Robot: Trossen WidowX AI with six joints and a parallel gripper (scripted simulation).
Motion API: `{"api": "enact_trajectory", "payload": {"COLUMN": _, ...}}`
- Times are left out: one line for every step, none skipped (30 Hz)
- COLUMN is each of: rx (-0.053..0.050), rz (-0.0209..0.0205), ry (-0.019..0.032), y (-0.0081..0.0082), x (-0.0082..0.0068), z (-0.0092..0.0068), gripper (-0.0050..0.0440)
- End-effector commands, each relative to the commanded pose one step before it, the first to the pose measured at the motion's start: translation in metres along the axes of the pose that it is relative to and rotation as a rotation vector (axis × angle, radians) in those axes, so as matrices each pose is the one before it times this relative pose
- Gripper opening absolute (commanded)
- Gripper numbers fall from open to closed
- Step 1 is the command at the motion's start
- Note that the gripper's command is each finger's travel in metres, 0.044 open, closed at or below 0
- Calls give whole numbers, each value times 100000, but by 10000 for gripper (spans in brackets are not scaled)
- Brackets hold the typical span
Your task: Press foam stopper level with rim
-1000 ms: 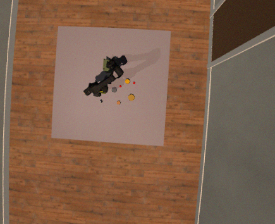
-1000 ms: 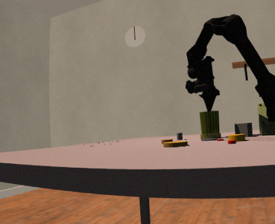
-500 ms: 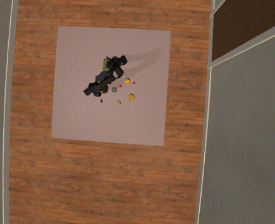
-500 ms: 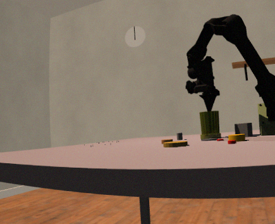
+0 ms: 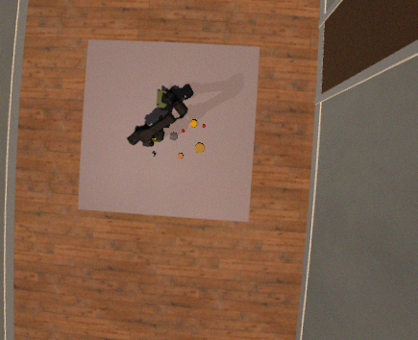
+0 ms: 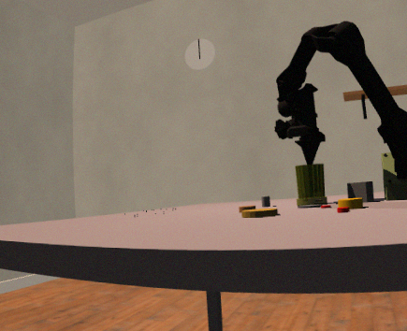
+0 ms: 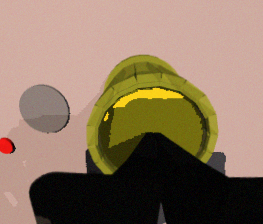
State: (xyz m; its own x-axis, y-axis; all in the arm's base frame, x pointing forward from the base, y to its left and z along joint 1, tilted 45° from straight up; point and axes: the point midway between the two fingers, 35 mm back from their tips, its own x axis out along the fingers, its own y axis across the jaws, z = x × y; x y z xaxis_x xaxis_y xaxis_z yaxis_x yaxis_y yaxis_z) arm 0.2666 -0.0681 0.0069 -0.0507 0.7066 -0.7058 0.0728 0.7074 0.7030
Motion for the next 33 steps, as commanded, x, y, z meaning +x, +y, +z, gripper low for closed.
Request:
{"api": "enact_trajectory", "payload": {"rx": -32, "rz": 37, "ry": 880, "y": 110, "x": 364, "z": -101, "gripper": 0}}
{"api": "enact_trajectory", "payload": {"rx": 0, "rz": 0, "ry": 0, "y": 0, "x": 11, "z": 0, "gripper": 0}}
{"api": "enact_trajectory", "payload": {"rx": 0, "rz": 0, "ry": 0, "y": 0, "x": 11, "z": 0, "gripper": 0}}
{"api": "enact_trajectory", "payload": {"rx": 0, "rz": 0, "ry": 0, "y": 0, "x": 11, "z": 0, "gripper": 0}}
{"api": "enact_trajectory", "payload": {"rx": 0, "rz": 0, "ry": 0, "y": 0, "x": 11, "z": 0, "gripper": 0}}
{"api": "enact_trajectory", "payload": {"rx": 0, "rz": 0, "ry": 0, "y": 0, "x": 11, "z": 0, "gripper": 0}}
{"api": "enact_trajectory", "payload": {"rx": 0, "rz": 0, "ry": 0, "y": 0, "x": 11, "z": 0, "gripper": 0}}
{"api": "enact_trajectory", "payload": {"rx": 0, "rz": 0, "ry": 0, "y": 0, "x": 11, "z": 0, "gripper": 0}}
{"api": "enact_trajectory", "payload": {"rx": 0, "rz": 0, "ry": 0, "y": 0, "x": 11, "z": 0, "gripper": 0}}
{"api": "enact_trajectory", "payload": {"rx": 0, "rz": 0, "ry": 0, "y": 0, "x": 11, "z": 0, "gripper": 0}}
{"api": "enact_trajectory", "payload": {"rx": 0, "rz": 0, "ry": 0, "y": 0, "x": 11, "z": 0, "gripper": 0}}
{"api": "enact_trajectory", "payload": {"rx": 0, "rz": 0, "ry": 0, "y": 0, "x": 11, "z": 0, "gripper": 0}}
{"api": "enact_trajectory", "payload": {"rx": 0, "rz": 0, "ry": 0, "y": 0, "x": 11, "z": 0, "gripper": 0}}
{"api": "enact_trajectory", "payload": {"rx": 0, "rz": 0, "ry": 0, "y": 0, "x": 0, "z": 0, "gripper": 0}}
{"api": "enact_trajectory", "payload": {"rx": 0, "rz": 0, "ry": 0, "y": 0, "x": 0, "z": 0, "gripper": 0}}
{"api": "enact_trajectory", "payload": {"rx": 0, "rz": 0, "ry": 0, "y": 0, "x": 11, "z": 0, "gripper": 0}}
{"api": "enact_trajectory", "payload": {"rx": 0, "rz": 0, "ry": 0, "y": 0, "x": 11, "z": 0, "gripper": 0}}
{"api": "enact_trajectory", "payload": {"rx": 0, "rz": 0, "ry": 0, "y": 0, "x": 11, "z": 0, "gripper": 0}}
{"api": "enact_trajectory", "payload": {"rx": 0, "rz": 0, "ry": 0, "y": 0, "x": 11, "z": 0, "gripper": 0}}
{"api": "enact_trajectory", "payload": {"rx": 1, "rz": -1, "ry": -3, "y": 0, "x": 10, "z": 0, "gripper": 0}}
{"api": "enact_trajectory", "payload": {"rx": 1, "rz": -1, "ry": -3, "y": 0, "x": 9, "z": 0, "gripper": 0}}
{"api": "enact_trajectory", "payload": {"rx": 1, "rz": -1, "ry": -2, "y": 0, "x": 9, "z": 0, "gripper": 0}}
{"api": "enact_trajectory", "payload": {"rx": 1, "rz": -1, "ry": -2, "y": 0, "x": 8, "z": 0, "gripper": 0}}
{"api": "enact_trajectory", "payload": {"rx": 0, "rz": -1, "ry": -1, "y": 0, "x": 8, "z": 0, "gripper": 0}}
{"api": "enact_trajectory", "payload": {"rx": 0, "rz": 0, "ry": -1, "y": 0, "x": 8, "z": 0, "gripper": 0}}
{"api": "enact_trajectory", "payload": {"rx": 0, "rz": 0, "ry": -1, "y": 0, "x": 8, "z": 0, "gripper": 0}}
{"api": "enact_trajectory", "payload": {"rx": 0, "rz": 0, "ry": -1, "y": 0, "x": 7, "z": 0, "gripper": 0}}
{"api": "enact_trajectory", "payload": {"rx": 0, "rz": 0, "ry": -1, "y": 0, "x": 7, "z": 0, "gripper": 0}}
{"api": "enact_trajectory", "payload": {"rx": 0, "rz": 0, "ry": -1, "y": 0, "x": 7, "z": 0, "gripper": 0}}
{"api": "enact_trajectory", "payload": {"rx": 0, "rz": 0, "ry": -1, "y": 0, "x": 7, "z": 0, "gripper": 0}}
{"api": "enact_trajectory", "payload": {"rx": 0, "rz": 0, "ry": 0, "y": 0, "x": 0, "z": 0, "gripper": 0}}
{"api": "enact_trajectory", "payload": {"rx": 0, "rz": 0, "ry": 0, "y": 0, "x": 0, "z": 0, "gripper": 0}}
{"api": "enact_trajectory", "payload": {"rx": -2, "rz": 2, "ry": 5, "y": 0, "x": 10, "z": 0, "gripper": 0}}
